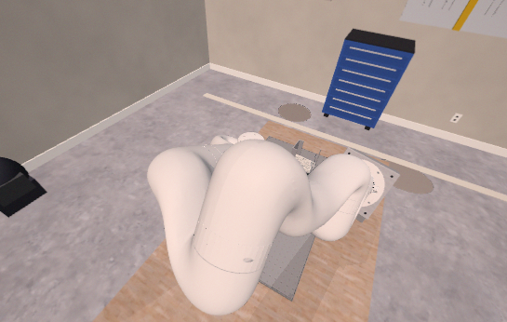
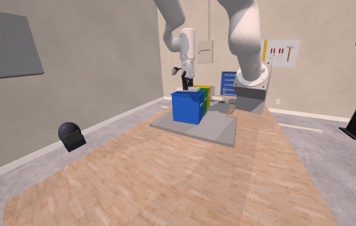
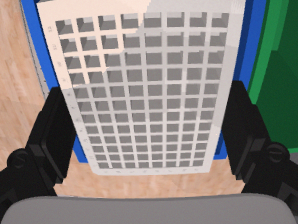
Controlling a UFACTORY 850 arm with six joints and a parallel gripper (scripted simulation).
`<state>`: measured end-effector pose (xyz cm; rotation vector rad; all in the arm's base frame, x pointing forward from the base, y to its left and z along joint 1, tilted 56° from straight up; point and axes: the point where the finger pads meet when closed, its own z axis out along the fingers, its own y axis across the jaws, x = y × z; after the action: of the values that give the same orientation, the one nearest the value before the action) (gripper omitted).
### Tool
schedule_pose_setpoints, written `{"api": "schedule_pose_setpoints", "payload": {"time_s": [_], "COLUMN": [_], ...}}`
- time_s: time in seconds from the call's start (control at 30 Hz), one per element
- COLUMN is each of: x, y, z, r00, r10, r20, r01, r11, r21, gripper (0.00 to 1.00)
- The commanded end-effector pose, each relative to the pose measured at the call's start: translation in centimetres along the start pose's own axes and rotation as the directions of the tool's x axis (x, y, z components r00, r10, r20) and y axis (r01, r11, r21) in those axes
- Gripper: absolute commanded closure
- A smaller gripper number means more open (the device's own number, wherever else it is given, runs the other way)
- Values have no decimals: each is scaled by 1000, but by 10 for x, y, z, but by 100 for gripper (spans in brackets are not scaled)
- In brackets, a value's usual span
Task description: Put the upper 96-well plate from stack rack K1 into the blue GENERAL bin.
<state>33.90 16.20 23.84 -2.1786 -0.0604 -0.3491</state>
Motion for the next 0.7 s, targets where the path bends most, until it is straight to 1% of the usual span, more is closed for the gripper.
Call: {"api": "schedule_pose_setpoints", "payload": {"time_s": [0.0, 0.67], "x": [0, 0], "y": [0, 0], "z": [0, 3], "r00": [1000, 1000], "r10": [0, 0], "r20": [-1, -1], "r01": [0, 0], "r11": [1000, 1000], "r21": [0, 0], "gripper": [100, 100]}}
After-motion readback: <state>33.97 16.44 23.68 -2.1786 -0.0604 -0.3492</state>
